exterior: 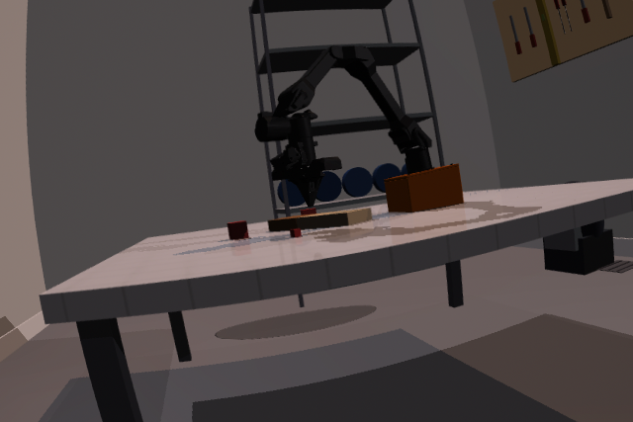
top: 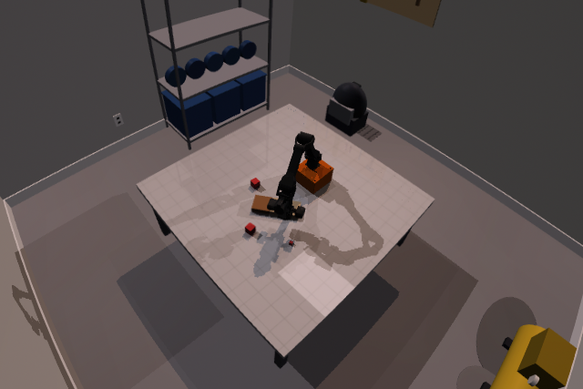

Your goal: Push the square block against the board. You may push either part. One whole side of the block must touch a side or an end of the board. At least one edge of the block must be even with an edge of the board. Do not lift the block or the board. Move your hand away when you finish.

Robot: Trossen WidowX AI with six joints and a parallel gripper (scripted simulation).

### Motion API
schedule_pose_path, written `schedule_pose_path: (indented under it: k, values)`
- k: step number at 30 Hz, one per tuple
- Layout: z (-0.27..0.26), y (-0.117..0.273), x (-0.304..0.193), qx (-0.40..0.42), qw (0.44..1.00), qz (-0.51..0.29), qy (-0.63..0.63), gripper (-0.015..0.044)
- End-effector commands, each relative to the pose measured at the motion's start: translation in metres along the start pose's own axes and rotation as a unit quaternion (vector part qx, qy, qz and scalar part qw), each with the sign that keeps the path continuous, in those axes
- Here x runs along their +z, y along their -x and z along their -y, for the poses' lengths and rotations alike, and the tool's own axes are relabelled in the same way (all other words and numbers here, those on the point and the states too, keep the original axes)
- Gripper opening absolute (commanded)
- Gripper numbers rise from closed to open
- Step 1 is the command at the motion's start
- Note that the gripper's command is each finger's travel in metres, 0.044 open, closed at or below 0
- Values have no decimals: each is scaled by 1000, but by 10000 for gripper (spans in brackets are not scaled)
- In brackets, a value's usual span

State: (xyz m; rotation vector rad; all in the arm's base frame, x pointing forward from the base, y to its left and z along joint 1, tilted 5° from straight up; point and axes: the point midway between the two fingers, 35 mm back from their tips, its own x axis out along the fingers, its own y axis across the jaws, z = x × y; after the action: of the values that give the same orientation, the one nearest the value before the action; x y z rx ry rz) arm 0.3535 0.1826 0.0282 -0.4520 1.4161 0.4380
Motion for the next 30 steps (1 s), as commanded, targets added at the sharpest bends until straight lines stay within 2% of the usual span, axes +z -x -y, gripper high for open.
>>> schedule_pose_path:
  k: [1,15,30]
  values:
    - [-11,5,-8,-1,998,5,-67,0]
    - [-42,7,-42,1,953,2,-303,0]
    - [-68,5,-84,1,844,-1,-536,0]
